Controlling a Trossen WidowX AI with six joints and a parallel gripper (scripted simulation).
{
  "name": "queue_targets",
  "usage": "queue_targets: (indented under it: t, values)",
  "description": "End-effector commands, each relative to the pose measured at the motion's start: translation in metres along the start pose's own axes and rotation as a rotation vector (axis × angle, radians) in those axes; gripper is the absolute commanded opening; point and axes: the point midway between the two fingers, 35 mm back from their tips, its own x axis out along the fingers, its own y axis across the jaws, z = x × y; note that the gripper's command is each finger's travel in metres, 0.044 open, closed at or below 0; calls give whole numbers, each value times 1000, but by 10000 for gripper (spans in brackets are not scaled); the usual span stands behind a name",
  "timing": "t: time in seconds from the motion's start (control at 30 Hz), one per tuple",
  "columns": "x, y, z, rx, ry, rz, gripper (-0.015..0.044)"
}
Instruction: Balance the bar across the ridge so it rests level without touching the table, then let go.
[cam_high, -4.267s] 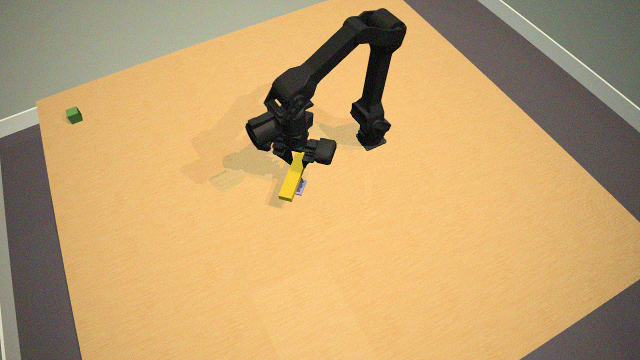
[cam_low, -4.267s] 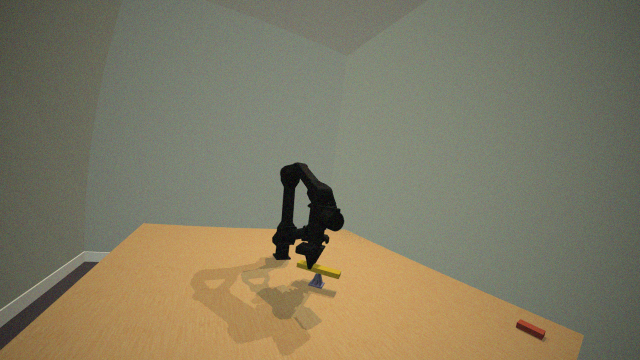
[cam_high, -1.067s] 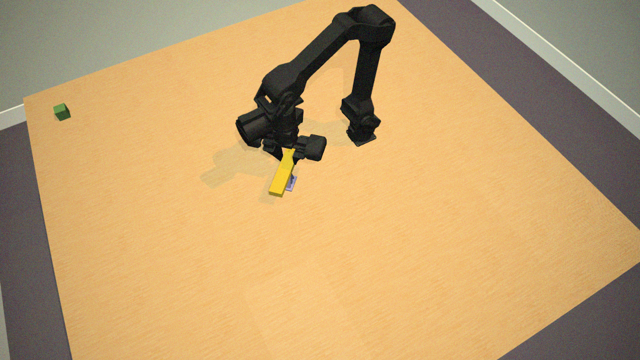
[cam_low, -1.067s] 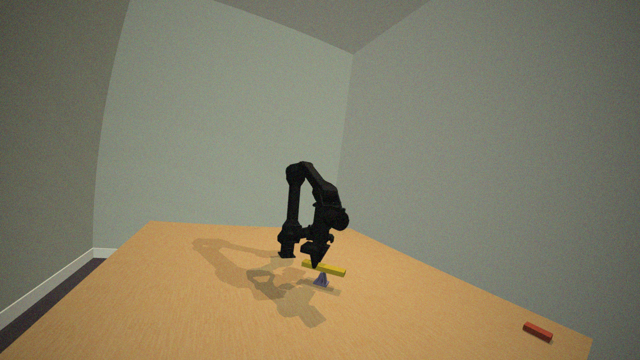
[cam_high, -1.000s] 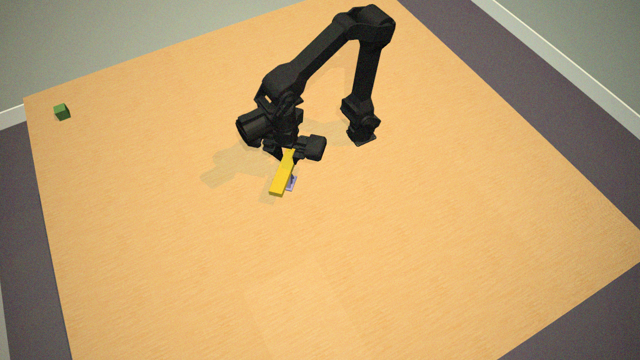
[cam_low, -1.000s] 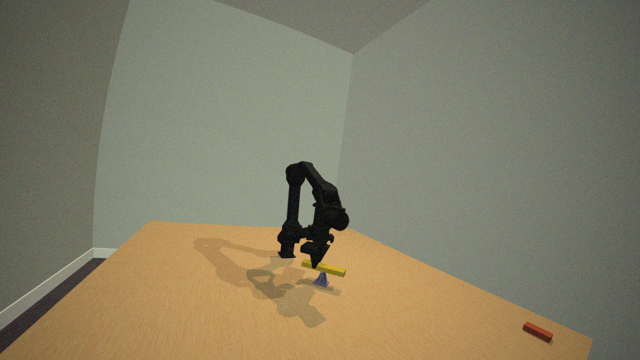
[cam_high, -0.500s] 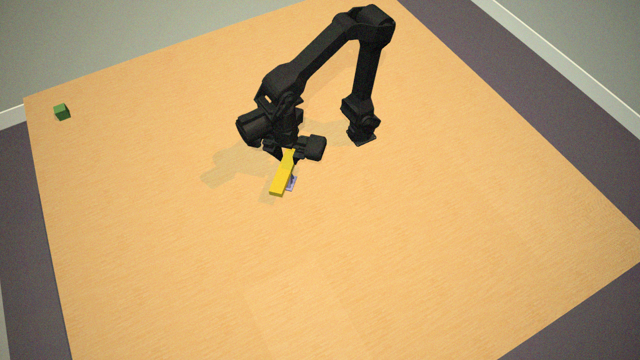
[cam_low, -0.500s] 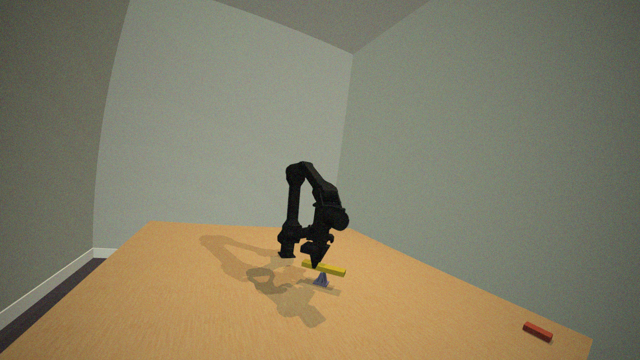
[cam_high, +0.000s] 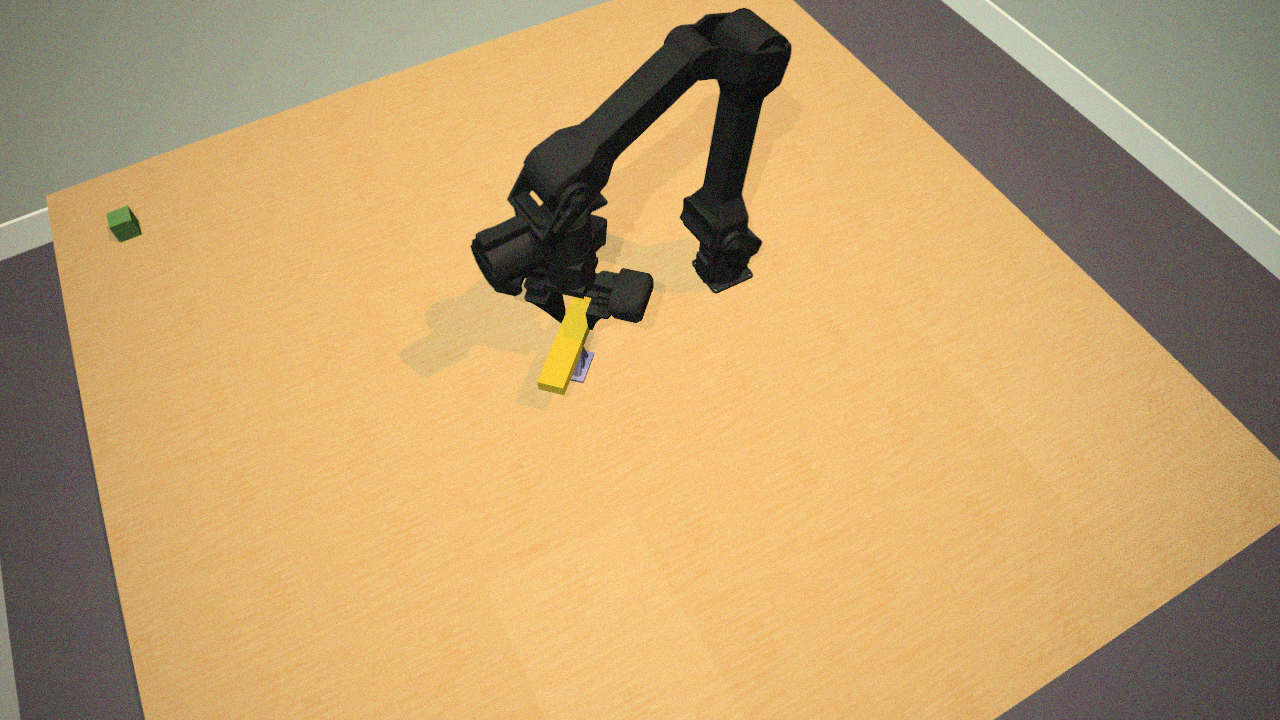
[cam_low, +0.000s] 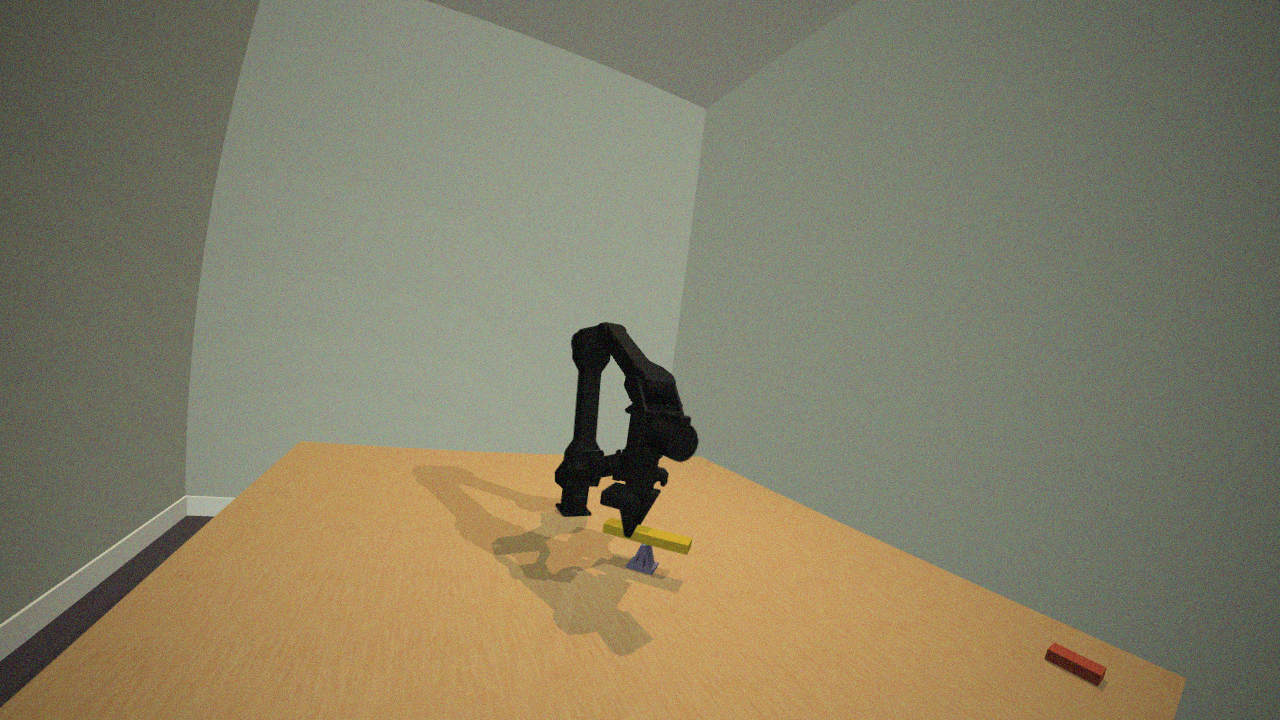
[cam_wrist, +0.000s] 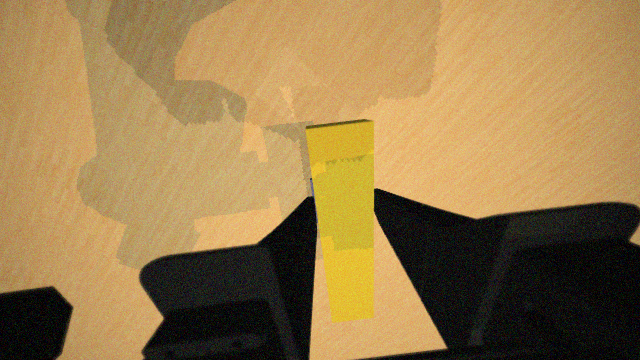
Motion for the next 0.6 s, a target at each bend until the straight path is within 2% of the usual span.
queue_targets:
  t: [0.0, 0.33, 0.57]
  values:
    - [0, 0, 0, 0, 0, 0, 185]
    - [0, 0, 0, 0, 0, 0, 185]
    - [0, 0, 0, 0, 0, 0, 369]
